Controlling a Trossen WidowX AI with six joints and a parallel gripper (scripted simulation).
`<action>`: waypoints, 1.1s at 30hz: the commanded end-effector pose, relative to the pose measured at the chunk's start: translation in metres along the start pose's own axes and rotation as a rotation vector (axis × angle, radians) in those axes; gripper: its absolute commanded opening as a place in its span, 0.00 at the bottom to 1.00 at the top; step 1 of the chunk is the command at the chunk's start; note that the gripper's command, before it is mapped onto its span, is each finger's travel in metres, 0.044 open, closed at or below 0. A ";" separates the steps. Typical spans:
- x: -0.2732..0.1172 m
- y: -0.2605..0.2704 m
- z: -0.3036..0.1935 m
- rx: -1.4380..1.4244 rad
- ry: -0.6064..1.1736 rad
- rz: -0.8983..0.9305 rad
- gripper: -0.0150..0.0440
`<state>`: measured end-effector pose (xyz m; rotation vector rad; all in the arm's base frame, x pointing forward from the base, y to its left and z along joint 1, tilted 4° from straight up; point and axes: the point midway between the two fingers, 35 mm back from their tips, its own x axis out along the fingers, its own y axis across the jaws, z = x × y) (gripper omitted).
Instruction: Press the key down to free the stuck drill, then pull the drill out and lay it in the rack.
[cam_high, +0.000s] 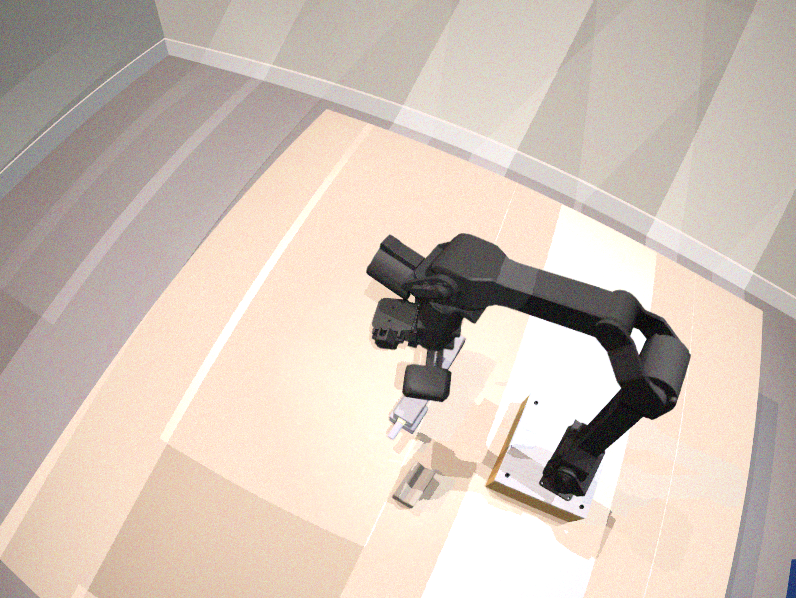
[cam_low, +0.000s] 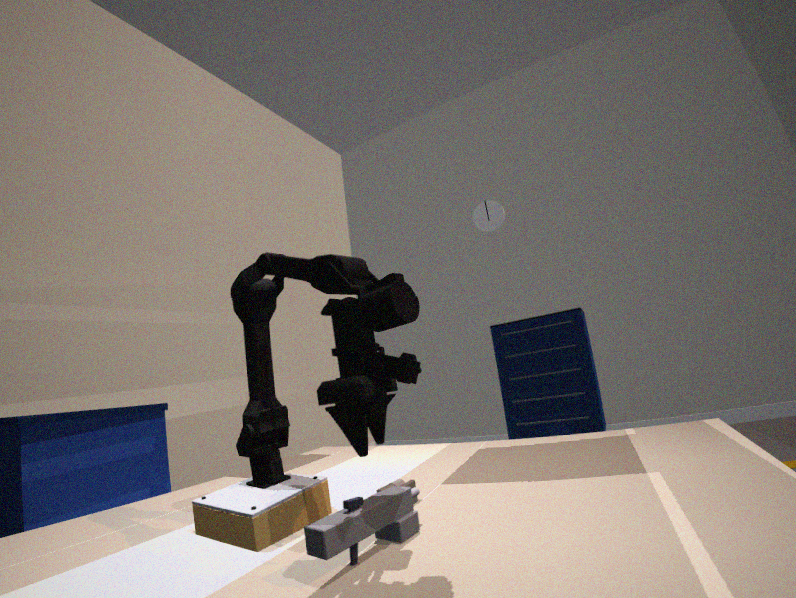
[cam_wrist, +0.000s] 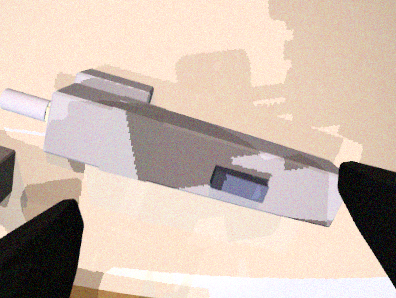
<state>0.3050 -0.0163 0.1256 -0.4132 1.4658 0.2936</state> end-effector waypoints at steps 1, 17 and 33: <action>0.040 0.051 0.019 -0.501 0.025 0.028 1.00; 0.079 0.118 0.030 -1.140 0.018 0.041 1.00; 0.094 0.114 0.029 -1.140 0.018 0.041 1.00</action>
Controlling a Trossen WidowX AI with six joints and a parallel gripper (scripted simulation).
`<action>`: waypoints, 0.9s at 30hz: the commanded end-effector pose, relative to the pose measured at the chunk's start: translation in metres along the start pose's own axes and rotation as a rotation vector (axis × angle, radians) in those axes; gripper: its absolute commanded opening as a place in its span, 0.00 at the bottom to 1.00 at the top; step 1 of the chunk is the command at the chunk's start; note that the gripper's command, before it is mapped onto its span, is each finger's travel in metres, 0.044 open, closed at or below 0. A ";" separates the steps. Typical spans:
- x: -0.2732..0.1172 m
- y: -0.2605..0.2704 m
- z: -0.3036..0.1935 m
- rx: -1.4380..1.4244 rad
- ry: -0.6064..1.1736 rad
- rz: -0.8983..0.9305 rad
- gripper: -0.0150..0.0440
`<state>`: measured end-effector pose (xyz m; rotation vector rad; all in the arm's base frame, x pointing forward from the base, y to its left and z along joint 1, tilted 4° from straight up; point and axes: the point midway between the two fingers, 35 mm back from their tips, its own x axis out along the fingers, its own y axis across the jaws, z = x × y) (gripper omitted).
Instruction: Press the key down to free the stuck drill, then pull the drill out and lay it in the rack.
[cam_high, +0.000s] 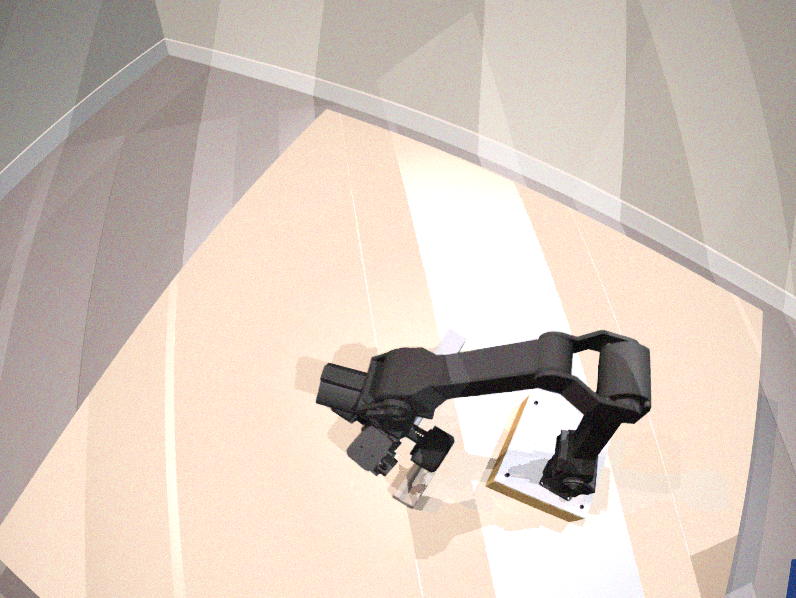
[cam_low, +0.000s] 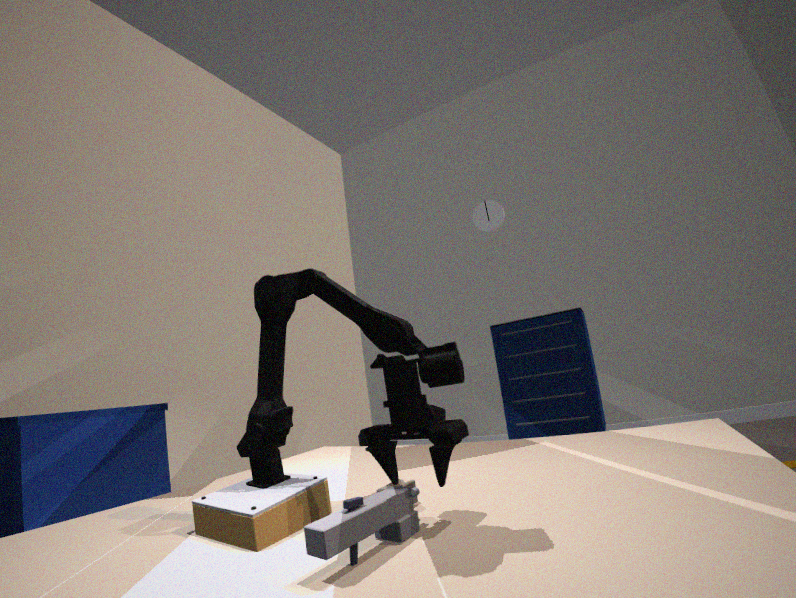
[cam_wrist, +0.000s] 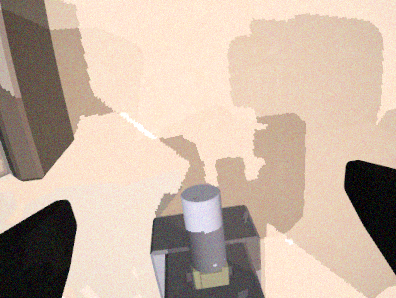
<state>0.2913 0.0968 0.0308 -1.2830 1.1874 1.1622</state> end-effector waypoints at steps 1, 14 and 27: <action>0.009 0.002 -0.004 -0.003 0.010 0.011 1.00; 0.030 0.002 -0.010 -0.003 0.011 0.011 1.00; 0.043 0.003 -0.014 -0.003 0.011 0.011 1.00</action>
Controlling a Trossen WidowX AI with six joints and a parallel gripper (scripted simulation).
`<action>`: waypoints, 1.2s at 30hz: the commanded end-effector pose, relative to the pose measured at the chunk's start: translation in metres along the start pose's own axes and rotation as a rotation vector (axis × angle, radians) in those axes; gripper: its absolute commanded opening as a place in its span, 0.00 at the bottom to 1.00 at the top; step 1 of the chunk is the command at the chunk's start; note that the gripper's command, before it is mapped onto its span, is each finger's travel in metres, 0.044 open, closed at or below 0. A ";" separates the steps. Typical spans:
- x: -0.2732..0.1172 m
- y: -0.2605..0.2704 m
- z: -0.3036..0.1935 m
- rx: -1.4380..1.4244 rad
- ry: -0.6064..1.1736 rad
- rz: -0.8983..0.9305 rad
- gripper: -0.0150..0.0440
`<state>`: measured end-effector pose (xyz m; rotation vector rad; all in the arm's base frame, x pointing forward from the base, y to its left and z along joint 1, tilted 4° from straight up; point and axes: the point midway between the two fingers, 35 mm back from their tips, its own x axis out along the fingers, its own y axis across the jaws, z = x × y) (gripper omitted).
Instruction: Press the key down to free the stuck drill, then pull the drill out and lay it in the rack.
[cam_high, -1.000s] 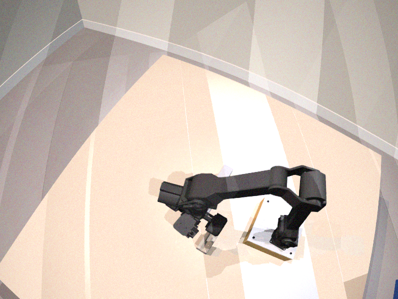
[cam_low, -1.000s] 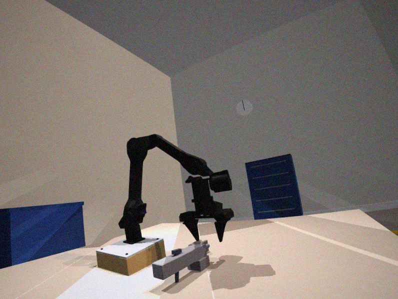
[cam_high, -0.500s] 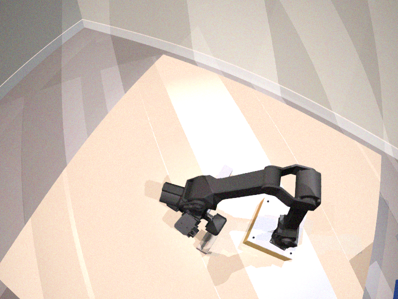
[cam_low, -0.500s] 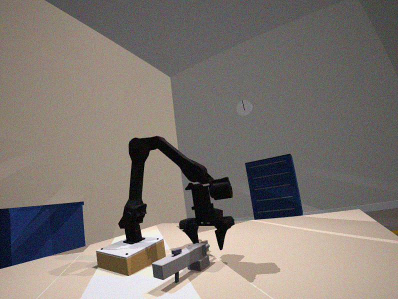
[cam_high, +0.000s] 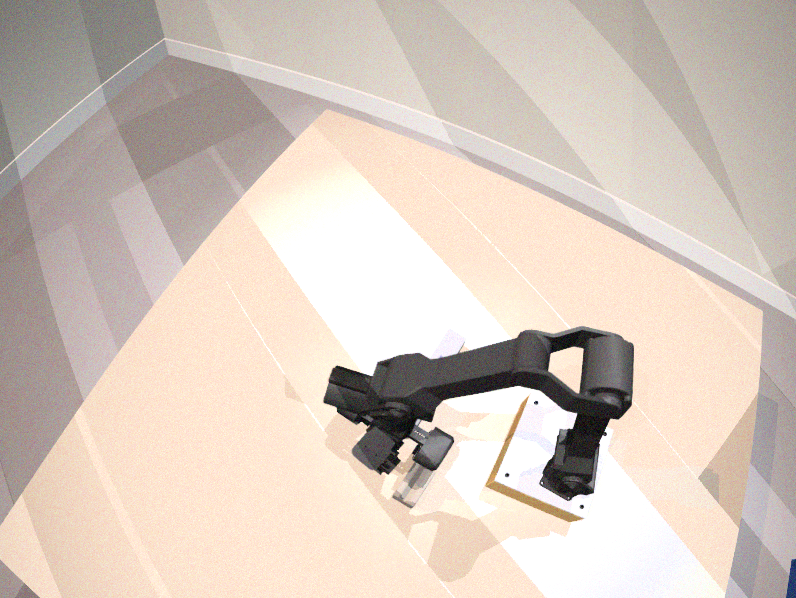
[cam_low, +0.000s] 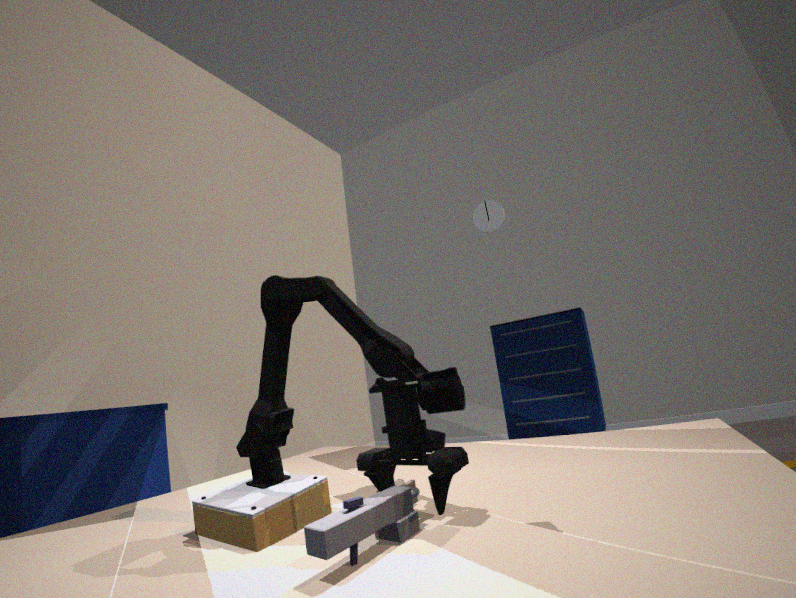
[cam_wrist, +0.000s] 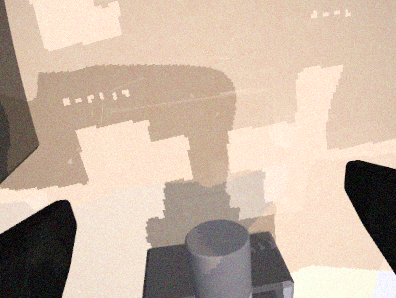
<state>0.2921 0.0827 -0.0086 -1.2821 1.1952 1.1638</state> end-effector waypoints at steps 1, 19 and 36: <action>0.000 0.000 0.000 0.000 0.000 0.000 0.96; 0.000 0.000 0.000 0.000 0.000 0.000 0.29; 0.001 0.001 0.019 -0.004 0.006 0.005 0.25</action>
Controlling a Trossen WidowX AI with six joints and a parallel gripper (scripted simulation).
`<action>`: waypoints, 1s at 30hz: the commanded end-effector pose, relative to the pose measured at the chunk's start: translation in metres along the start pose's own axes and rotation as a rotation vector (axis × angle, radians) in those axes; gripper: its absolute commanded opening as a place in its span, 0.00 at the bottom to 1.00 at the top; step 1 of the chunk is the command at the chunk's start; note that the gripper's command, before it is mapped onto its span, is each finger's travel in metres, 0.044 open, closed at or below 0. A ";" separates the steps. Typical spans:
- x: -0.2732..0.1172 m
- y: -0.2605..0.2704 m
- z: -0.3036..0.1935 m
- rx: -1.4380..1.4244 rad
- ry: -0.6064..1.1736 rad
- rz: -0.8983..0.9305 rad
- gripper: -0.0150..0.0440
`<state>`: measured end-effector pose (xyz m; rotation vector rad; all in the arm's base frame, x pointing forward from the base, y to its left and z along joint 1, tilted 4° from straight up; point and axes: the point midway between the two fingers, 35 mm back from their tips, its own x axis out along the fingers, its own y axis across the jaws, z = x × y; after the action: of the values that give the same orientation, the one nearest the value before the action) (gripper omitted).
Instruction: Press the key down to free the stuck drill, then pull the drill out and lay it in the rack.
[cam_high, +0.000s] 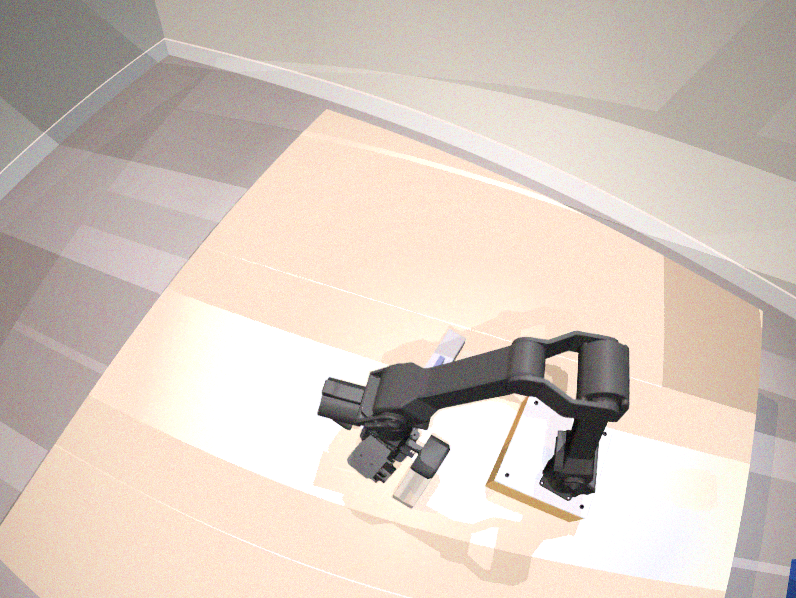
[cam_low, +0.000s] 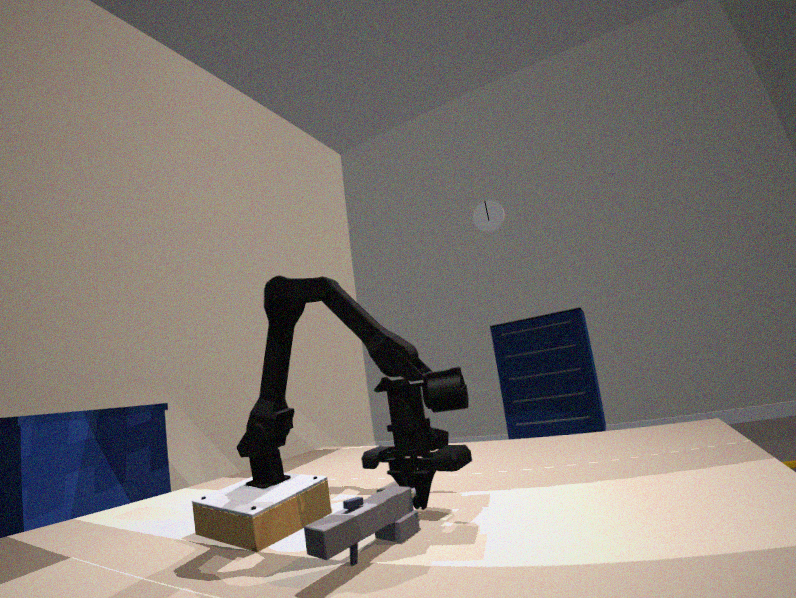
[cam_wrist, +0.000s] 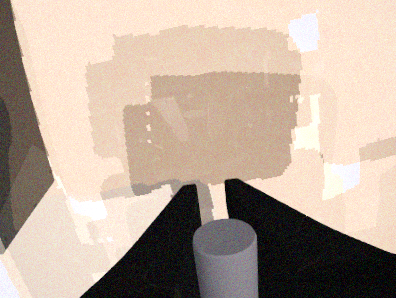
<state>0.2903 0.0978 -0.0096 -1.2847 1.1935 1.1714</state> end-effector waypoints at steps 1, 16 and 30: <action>0.001 0.000 0.004 0.002 0.007 0.002 0.25; 0.002 -0.001 0.029 0.002 0.005 0.002 0.25; 0.001 0.000 0.023 0.002 0.003 0.001 0.88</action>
<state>0.2903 0.1223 -0.0115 -1.2809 1.1953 1.1681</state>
